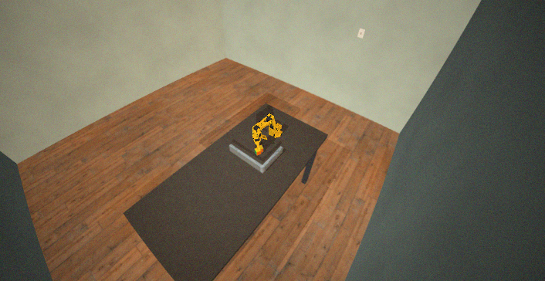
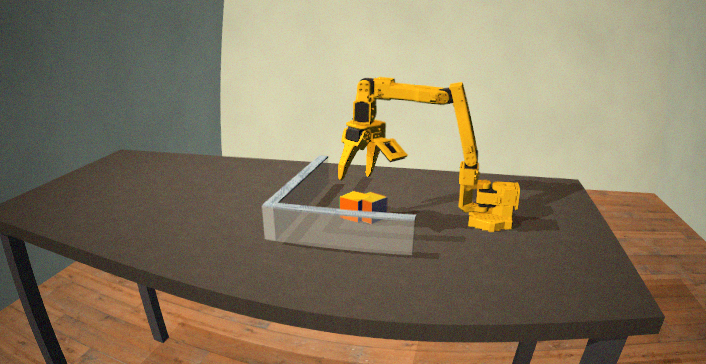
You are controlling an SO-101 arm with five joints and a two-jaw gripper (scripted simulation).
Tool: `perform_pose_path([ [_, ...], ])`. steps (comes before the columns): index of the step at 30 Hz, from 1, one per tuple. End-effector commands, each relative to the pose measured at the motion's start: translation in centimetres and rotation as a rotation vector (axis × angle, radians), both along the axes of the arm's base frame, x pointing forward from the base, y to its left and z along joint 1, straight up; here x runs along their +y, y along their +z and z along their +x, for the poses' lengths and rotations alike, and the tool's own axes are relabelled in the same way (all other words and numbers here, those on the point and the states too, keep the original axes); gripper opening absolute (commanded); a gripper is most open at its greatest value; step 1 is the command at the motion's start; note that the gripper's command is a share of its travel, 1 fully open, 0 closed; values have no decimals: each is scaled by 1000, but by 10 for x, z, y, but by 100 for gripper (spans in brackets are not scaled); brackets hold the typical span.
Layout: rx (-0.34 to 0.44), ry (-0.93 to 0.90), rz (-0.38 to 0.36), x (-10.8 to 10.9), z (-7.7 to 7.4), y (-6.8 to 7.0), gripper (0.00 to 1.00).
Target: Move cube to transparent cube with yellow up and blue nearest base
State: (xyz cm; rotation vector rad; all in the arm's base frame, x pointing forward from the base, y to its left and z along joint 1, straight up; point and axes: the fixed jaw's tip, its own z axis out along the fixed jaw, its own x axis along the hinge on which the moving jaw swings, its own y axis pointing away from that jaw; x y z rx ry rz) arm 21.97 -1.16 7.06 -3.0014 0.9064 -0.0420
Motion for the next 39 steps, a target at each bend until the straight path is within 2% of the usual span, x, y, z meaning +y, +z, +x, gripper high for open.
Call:
perform_pose_path([
  [1, -47, 23, 0, 1, 4, 9, 39],
  [39, 14, 147, -1, 7, 3, 1, 36],
])
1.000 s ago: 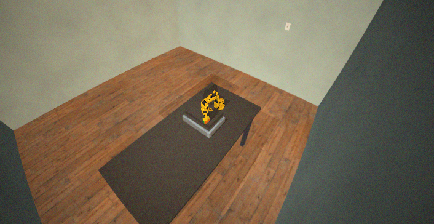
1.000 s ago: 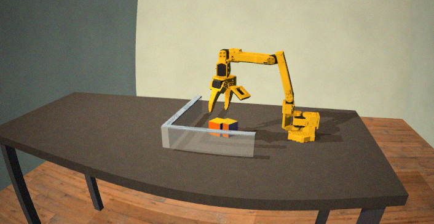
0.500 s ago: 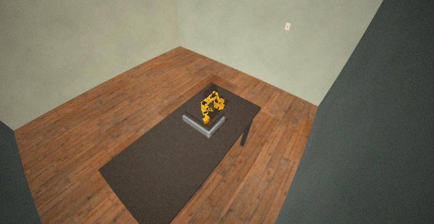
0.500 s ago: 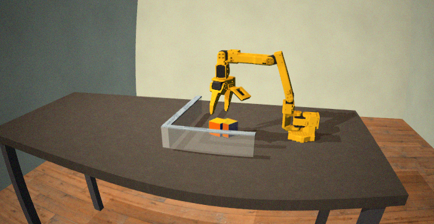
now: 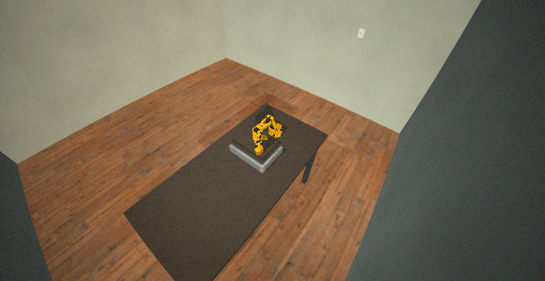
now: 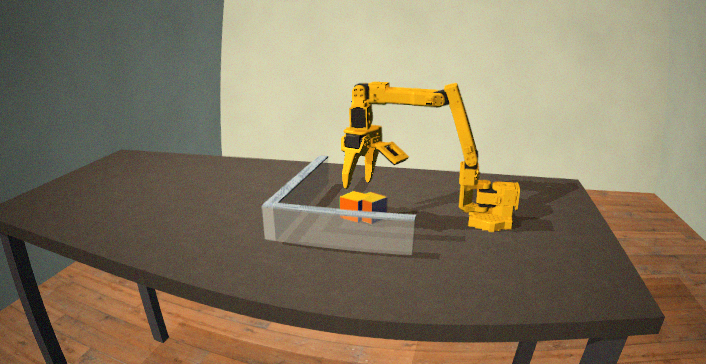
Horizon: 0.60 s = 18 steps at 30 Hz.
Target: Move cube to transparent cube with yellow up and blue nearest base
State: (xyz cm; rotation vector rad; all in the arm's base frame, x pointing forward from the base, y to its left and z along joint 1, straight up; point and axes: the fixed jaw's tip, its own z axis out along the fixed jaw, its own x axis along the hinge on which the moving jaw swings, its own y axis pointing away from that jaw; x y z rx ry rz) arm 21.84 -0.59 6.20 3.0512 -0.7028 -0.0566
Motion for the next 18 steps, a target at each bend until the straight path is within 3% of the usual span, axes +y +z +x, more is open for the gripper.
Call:
perform_pose_path([
  [1, -50, 15, 2, 1, 4, 10, 36],
  [18, -41, 33, 2, 2, 4, 8, 35],
])
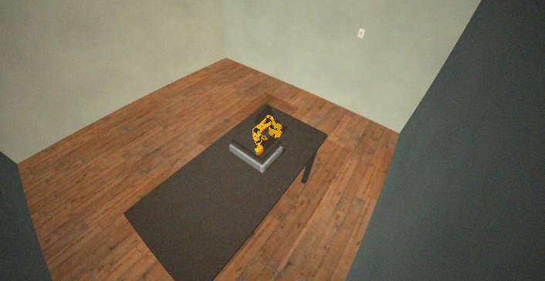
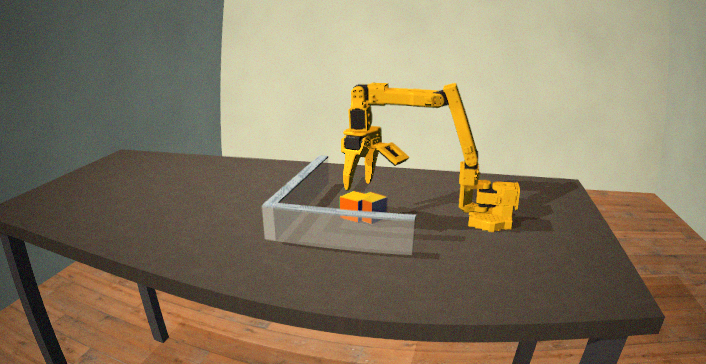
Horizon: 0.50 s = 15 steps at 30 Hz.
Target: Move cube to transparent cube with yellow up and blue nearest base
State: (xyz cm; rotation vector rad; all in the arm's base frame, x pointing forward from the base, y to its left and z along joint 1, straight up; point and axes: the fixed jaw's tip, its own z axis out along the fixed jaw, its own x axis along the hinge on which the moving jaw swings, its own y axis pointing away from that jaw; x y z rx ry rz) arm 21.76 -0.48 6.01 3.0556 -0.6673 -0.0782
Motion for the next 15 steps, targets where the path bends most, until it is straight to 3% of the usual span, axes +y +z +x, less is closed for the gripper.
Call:
perform_pose_path([
  [1, -55, 11, 2, 1, 5, 10, 35],
  [15, -52, 16, 2, 1, 5, 10, 35],
])
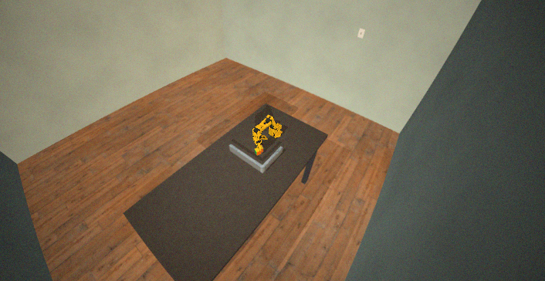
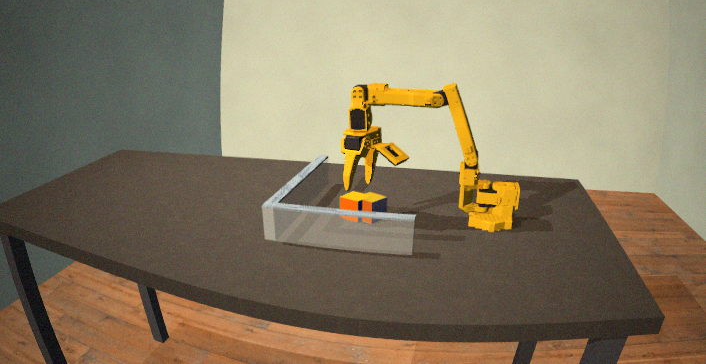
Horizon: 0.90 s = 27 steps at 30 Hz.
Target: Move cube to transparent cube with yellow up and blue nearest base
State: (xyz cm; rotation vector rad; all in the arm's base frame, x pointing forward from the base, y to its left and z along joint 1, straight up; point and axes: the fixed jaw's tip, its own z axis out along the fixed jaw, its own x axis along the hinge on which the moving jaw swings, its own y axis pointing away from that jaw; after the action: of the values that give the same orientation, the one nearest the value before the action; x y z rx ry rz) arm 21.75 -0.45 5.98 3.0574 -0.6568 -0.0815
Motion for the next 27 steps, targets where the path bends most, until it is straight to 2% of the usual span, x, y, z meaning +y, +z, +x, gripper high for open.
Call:
perform_pose_path([
  [1, -55, 9, 2, 1, 5, 10, 35],
  [11, -54, 9, 2, 1, 5, 10, 35],
  [12, -105, 16, 3, 2, 9, 19, 35],
  [27, -105, 16, 3, 2, 9, 19, 35],
])
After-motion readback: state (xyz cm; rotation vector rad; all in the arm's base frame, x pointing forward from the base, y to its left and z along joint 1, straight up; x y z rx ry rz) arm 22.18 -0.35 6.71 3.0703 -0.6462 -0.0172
